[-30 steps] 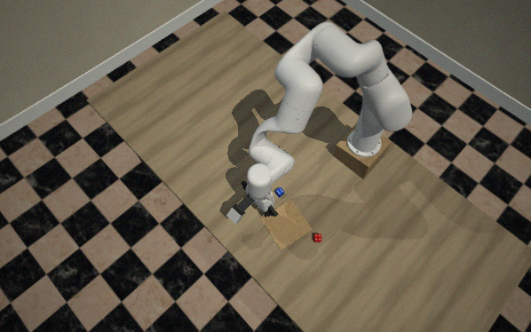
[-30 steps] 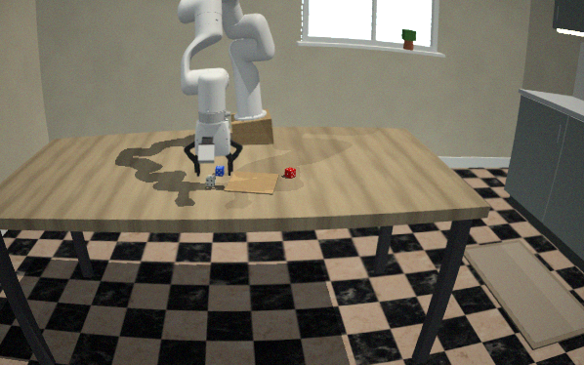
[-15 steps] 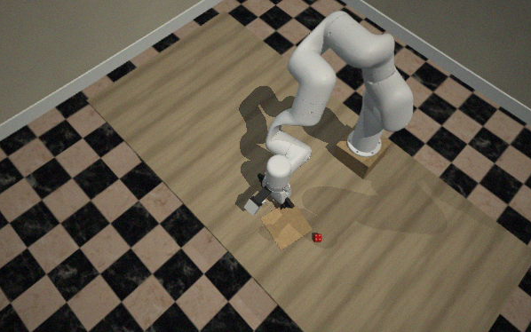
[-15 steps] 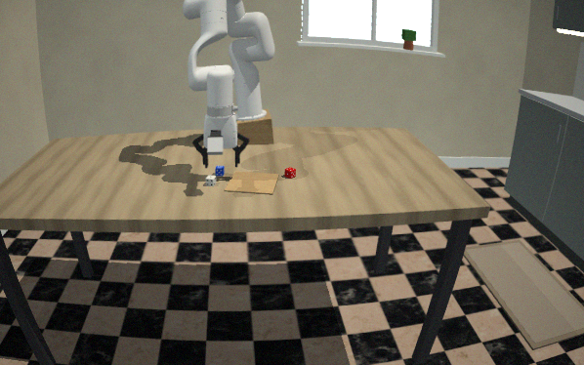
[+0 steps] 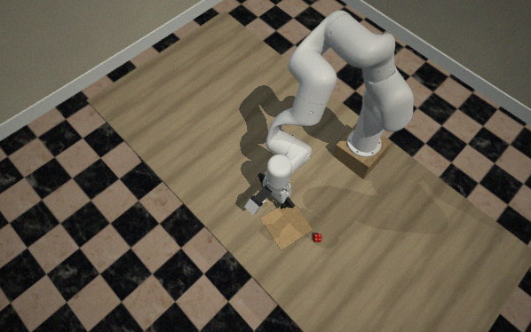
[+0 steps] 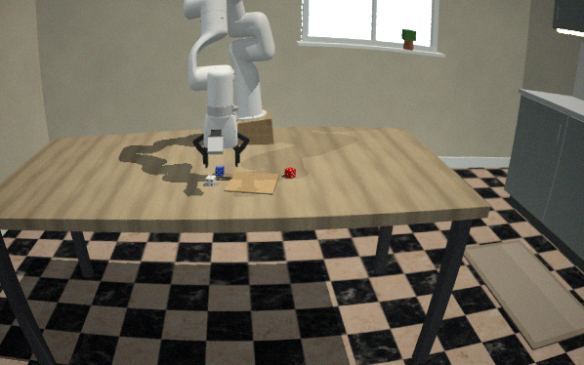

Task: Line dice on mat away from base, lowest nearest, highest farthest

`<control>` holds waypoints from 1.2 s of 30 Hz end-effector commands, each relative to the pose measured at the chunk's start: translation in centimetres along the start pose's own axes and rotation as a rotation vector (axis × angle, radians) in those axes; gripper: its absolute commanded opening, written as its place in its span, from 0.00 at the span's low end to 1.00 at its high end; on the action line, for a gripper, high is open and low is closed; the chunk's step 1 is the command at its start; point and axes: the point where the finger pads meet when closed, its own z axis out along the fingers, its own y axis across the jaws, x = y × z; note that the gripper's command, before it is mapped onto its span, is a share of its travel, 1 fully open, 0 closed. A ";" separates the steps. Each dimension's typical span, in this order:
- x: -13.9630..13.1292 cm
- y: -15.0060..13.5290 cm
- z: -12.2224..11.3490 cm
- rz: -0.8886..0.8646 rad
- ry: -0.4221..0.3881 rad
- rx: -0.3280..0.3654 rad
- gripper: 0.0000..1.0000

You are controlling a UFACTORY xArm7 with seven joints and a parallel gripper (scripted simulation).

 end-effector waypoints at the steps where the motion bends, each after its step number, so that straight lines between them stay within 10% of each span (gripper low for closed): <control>1: 0.1 0.0 -0.1 0.000 0.004 -0.001 1.00; 36: 0.3 -1.5 -0.1 0.000 0.004 -0.001 1.00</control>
